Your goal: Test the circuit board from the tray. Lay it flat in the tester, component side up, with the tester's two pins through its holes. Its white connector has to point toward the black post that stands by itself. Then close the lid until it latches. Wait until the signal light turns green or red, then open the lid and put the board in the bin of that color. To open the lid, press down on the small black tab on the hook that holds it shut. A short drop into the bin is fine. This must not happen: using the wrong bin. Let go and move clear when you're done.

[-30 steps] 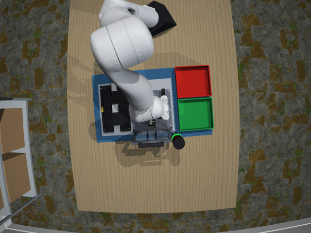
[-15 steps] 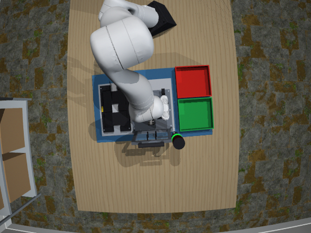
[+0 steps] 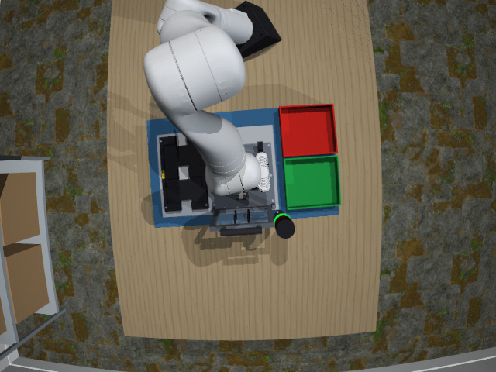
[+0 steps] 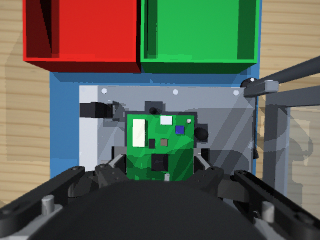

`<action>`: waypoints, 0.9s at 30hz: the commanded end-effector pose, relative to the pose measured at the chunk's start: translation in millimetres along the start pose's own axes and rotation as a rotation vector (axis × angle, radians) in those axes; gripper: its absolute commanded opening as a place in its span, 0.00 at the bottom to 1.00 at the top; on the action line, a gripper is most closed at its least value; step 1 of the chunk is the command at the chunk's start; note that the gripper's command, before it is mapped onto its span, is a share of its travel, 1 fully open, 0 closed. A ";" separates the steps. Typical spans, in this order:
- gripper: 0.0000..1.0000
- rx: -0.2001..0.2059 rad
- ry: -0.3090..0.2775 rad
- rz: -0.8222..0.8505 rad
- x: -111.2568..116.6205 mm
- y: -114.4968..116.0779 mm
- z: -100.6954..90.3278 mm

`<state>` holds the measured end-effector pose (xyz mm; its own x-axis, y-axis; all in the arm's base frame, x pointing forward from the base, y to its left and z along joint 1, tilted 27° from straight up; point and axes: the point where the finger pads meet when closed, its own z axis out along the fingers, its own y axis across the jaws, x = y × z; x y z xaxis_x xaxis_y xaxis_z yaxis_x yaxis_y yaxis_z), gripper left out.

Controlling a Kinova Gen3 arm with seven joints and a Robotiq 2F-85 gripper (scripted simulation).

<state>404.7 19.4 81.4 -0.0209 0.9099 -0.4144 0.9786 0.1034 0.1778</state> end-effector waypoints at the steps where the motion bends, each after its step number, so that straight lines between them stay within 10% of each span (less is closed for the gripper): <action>1: 0.87 -0.001 0.001 0.000 0.3 0.4 -0.5; 27: 0.87 -0.001 0.001 0.000 0.3 0.4 -5.4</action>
<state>403.7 21.4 85.9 -0.0208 0.9099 -0.4144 0.9786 0.1033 0.1778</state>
